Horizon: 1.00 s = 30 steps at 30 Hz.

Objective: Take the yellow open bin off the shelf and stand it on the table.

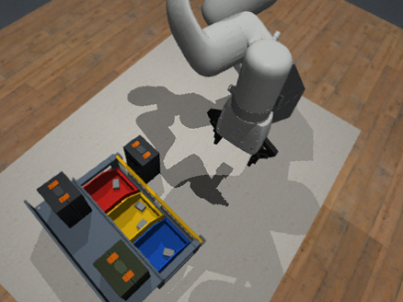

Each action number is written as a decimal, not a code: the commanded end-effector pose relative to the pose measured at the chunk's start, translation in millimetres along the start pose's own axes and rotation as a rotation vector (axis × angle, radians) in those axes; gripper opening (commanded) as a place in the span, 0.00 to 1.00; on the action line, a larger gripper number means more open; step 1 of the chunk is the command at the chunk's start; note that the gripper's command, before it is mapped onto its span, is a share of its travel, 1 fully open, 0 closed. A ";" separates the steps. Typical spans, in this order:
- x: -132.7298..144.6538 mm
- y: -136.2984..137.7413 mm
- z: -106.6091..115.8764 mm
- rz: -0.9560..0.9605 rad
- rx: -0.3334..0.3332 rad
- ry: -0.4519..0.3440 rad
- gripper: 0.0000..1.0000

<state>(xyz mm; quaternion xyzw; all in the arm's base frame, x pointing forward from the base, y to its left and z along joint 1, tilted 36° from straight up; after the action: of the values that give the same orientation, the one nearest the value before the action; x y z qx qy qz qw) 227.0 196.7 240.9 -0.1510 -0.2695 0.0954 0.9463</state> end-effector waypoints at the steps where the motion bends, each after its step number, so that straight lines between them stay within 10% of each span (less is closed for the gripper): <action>1: 0.9 0.1 0.6 0.001 0.003 -0.001 1.00; 30: 37.2 -85.7 -34.2 0.001 0.002 -0.002 1.00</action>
<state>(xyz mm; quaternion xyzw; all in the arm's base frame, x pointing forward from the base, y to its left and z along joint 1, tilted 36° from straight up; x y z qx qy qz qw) 278.9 121.9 258.9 -0.1554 -0.2715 0.0923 0.9453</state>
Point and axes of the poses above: the point where the finger pads meet when closed, its own z axis back along the fingers, its own y axis across the jaws, x = y × z, the point moved 6 cm from there along z, back along the fingers, and after that the axes turned 6 degrees about z, right-handed, at the moved point
